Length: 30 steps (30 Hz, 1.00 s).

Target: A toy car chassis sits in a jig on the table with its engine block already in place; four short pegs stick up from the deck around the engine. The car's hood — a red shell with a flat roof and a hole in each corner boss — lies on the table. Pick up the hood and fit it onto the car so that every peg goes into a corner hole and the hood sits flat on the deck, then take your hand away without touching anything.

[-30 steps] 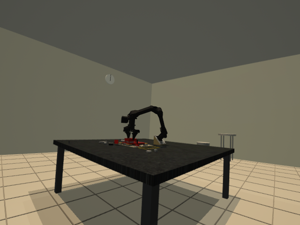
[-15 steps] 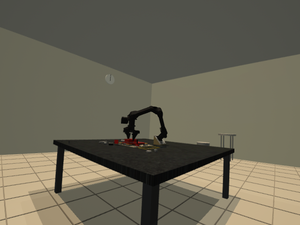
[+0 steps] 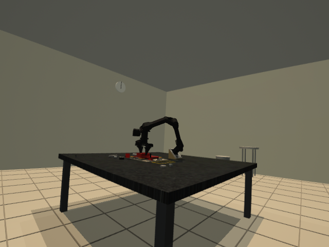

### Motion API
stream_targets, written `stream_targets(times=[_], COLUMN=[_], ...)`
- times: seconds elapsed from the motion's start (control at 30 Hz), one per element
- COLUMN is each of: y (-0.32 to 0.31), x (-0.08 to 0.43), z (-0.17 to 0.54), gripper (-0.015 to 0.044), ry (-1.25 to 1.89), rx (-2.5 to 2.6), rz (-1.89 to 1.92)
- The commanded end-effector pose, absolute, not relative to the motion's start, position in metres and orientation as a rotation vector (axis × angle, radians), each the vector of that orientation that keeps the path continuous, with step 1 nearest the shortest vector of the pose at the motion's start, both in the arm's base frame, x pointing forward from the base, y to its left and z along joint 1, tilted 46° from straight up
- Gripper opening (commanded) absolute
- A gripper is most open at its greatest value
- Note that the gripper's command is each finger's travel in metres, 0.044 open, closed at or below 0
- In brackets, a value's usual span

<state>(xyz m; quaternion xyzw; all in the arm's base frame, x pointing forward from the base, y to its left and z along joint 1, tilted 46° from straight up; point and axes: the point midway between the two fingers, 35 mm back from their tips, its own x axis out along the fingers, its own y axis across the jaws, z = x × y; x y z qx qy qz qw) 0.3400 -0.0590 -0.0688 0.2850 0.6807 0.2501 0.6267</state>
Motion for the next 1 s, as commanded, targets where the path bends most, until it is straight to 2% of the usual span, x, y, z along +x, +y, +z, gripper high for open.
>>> stream_targets(times=[0.0, 0.43, 0.97], y=[-0.059, -0.059, -0.109], x=[0.340, 0.340, 0.343], z=[-0.069, -0.069, -0.020], gripper=[0.0105, 0.0440, 0.0440], ry=[1.561, 1.561, 1.559], rx=[0.653, 0.653, 0.658], rz=[0.574, 0.574, 0.575])
